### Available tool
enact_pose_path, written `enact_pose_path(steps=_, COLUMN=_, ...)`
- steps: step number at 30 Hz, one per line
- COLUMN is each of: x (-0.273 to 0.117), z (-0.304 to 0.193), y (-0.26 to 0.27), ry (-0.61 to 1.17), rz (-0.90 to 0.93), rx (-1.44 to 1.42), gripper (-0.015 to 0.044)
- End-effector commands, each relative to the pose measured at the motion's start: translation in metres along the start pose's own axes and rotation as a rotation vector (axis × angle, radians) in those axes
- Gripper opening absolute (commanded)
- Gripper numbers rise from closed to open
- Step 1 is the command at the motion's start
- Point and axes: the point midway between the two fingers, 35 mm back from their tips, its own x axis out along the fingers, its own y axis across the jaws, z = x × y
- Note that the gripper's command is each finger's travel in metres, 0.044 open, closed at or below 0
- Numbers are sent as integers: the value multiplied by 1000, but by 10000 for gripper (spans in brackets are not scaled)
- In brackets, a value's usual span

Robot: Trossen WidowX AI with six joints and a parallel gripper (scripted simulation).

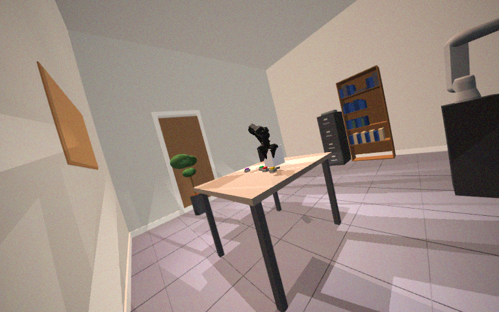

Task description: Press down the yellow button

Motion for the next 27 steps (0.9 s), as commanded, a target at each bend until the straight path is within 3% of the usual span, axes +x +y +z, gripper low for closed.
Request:
enact_pose_path(steps=1, x=47, z=-5, y=-7, ry=23, rz=-23, rx=-8, gripper=269)
enact_pose_path(steps=11, x=50, z=-5, y=-7, ry=23, rz=-24, rx=-8, gripper=20)
enact_pose_path(steps=27, x=64, z=-5, y=-7, ry=23, rz=-24, rx=-8, gripper=20)
